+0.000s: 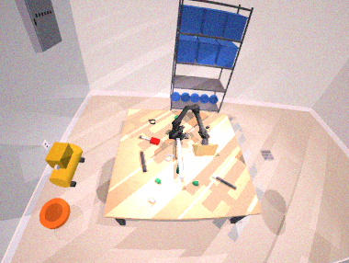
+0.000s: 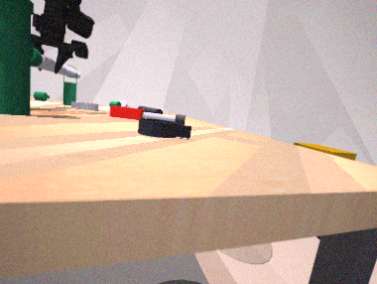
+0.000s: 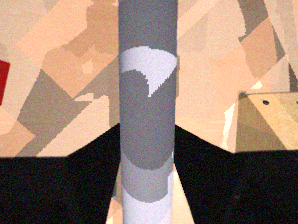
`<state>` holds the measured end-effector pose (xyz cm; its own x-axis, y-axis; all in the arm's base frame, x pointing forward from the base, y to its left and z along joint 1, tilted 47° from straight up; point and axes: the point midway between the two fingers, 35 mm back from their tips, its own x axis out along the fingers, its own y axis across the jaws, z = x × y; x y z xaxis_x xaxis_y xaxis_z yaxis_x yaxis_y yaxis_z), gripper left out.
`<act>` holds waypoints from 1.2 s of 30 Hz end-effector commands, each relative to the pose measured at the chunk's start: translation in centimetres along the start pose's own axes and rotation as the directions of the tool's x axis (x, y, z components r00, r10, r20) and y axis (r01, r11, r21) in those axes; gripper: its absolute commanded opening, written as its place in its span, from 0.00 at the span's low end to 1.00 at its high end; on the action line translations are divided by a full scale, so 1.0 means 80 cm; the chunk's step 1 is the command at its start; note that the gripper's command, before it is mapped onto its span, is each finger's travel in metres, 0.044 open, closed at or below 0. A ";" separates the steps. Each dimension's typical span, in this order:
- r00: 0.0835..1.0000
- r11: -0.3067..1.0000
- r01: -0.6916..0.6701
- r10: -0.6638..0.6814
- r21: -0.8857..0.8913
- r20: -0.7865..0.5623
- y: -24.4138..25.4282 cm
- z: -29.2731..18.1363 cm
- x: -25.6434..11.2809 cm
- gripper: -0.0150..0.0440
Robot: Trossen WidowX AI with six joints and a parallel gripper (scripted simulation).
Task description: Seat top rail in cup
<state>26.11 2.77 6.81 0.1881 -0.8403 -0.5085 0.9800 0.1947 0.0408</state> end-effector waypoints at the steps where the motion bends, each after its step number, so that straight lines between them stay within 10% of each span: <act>1: 1.000 1.000 -0.005 0.005 0.000 0.008 0.001 0.003 -0.002 0.25; 36: 1.000 1.000 -0.005 0.005 0.000 0.018 0.001 0.006 -0.005 0.25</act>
<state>26.06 2.86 7.14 0.1870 -0.8443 -0.5021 0.9803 0.1932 0.0402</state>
